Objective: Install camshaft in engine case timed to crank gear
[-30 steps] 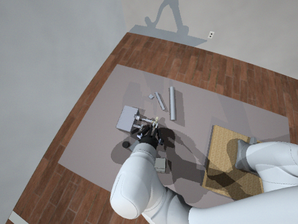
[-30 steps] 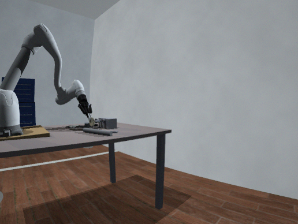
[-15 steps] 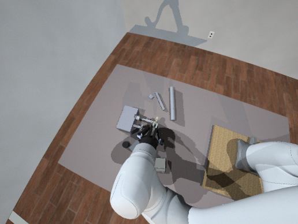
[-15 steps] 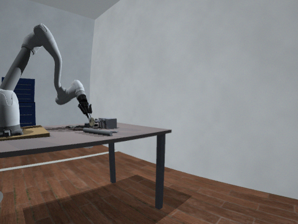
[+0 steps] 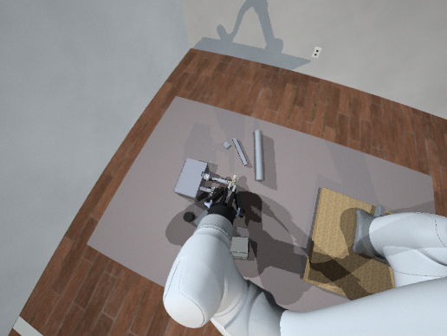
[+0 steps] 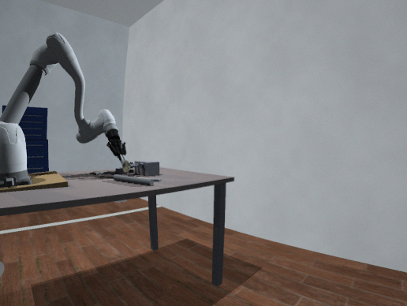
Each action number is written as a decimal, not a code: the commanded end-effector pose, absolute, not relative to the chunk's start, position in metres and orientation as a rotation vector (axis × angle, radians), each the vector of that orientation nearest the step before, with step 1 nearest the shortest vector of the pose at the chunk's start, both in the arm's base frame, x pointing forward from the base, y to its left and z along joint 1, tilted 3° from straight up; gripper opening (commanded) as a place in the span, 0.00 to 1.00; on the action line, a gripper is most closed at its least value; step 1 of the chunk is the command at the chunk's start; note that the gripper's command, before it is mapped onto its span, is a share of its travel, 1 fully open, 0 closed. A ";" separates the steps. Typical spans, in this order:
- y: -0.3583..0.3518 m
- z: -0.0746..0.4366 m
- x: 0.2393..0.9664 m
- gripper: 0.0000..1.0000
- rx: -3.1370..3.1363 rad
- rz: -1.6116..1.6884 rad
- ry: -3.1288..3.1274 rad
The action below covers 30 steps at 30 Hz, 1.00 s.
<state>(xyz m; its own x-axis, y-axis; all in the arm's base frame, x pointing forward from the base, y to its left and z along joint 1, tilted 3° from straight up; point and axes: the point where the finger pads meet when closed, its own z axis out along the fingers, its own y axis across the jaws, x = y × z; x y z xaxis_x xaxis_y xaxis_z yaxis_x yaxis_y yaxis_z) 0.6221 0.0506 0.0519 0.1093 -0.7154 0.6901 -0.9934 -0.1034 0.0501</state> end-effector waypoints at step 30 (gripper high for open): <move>0.051 0.052 0.631 0.05 1.878 0.704 -1.658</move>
<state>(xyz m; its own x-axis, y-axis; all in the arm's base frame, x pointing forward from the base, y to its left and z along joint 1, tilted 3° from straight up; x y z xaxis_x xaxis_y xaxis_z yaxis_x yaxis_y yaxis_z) 0.6315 0.0515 0.0515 0.1092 -0.7153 0.6902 -0.9934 -0.1034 0.0500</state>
